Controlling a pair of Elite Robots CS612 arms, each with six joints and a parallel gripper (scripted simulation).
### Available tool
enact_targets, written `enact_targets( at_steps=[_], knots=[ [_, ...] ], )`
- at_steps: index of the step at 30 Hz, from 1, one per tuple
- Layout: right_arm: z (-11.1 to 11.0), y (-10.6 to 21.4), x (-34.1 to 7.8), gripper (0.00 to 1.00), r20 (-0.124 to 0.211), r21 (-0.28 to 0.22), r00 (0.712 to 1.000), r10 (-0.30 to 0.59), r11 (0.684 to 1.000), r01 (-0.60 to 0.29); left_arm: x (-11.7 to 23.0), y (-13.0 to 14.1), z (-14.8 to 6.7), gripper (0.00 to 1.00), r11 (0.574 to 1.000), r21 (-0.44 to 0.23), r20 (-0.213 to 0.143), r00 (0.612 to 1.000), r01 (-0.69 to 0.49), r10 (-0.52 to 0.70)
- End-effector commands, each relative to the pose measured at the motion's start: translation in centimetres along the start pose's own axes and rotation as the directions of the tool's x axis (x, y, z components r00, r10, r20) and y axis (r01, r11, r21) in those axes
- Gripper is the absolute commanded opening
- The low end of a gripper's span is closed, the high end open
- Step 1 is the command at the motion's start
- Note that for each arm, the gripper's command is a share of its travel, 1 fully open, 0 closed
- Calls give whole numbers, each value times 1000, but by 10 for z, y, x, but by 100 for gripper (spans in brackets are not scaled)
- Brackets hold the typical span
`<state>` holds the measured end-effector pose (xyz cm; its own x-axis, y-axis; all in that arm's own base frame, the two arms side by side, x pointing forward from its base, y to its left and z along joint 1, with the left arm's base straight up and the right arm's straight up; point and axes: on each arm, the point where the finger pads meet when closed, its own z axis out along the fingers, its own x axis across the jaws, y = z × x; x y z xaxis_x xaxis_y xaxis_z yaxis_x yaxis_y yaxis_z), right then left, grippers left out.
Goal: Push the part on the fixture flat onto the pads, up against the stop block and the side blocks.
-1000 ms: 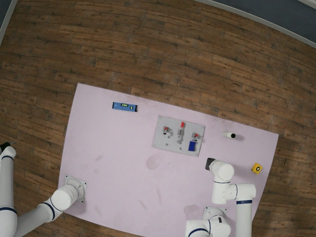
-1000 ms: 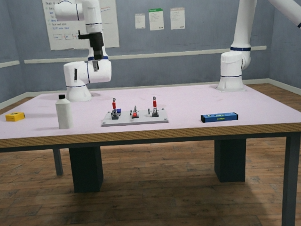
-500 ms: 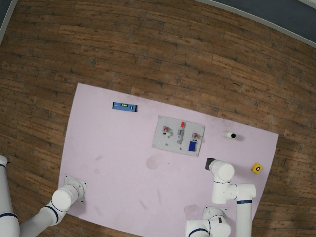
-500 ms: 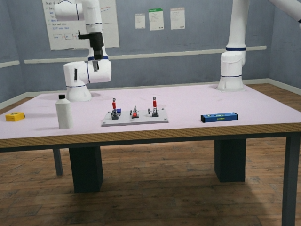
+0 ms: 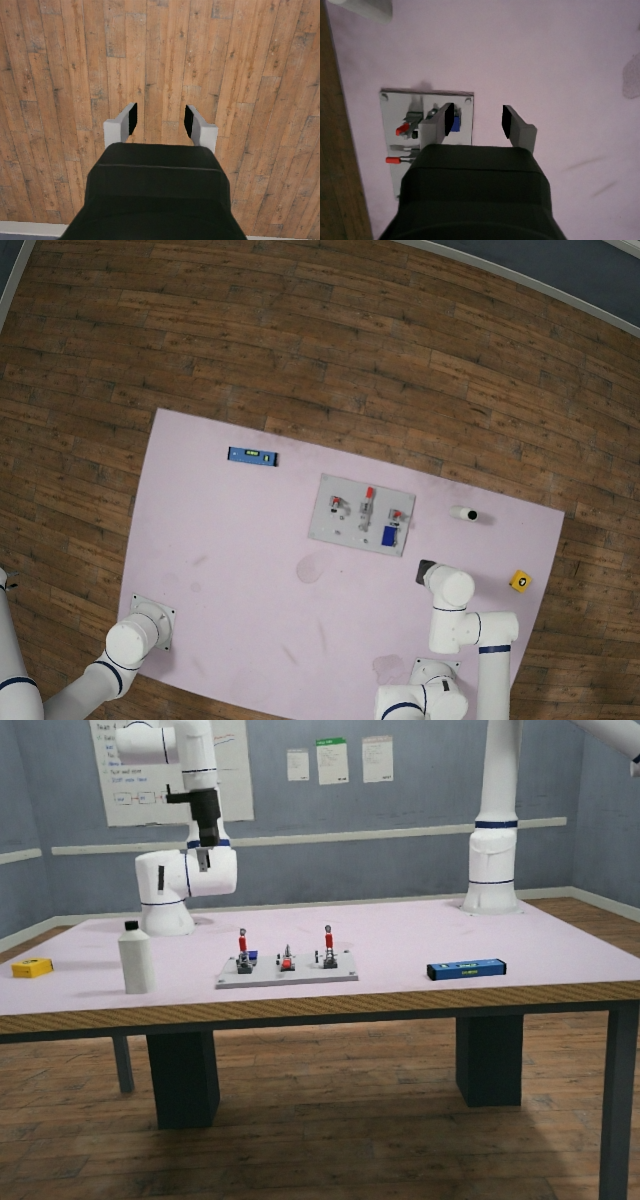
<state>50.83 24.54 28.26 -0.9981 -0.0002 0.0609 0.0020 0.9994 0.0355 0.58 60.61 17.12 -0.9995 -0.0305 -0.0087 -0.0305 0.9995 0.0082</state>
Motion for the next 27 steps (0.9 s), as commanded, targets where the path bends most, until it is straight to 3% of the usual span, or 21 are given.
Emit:
enact_targets(
  at_steps=[1,27],
  knots=[
    [-1,0,-1,100,2,0,1000,0,1000,0,12,0,-4,100,1000,4,-5,1000,-3,4],
    [0,1,-2,100,3,1,1000,-30,1000,30,21,-2,-6,100,1000,8,-9,1000,-6,6]
  ],
)
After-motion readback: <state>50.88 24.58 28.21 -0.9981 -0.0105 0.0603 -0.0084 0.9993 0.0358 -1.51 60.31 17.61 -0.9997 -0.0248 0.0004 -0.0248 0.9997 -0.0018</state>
